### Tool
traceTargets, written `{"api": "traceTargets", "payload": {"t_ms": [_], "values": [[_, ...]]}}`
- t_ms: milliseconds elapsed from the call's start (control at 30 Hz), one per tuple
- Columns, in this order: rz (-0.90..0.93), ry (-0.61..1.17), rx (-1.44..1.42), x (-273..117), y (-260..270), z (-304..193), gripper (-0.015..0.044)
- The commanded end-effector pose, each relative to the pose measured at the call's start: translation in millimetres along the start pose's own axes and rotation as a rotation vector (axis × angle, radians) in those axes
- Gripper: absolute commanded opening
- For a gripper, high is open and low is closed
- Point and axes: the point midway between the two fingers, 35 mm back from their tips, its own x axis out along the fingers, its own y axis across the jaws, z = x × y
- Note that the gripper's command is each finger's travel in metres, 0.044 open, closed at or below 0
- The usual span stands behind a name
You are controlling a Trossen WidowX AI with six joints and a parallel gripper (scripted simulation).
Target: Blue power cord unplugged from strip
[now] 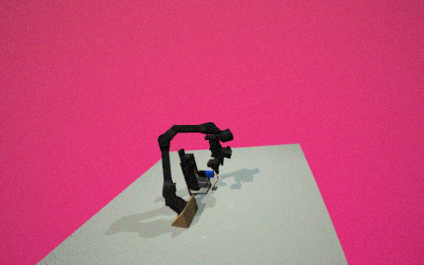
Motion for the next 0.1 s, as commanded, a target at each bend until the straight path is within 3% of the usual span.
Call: {"api": "traceTargets", "payload": {"t_ms": [0,67], "values": [[-0.004,-0.001,-0.004,-0.2,-0.7,0.2,0.044],[-0.004,-0.001,-0.004,-0.2,-0.7,0.2,0.044]]}}
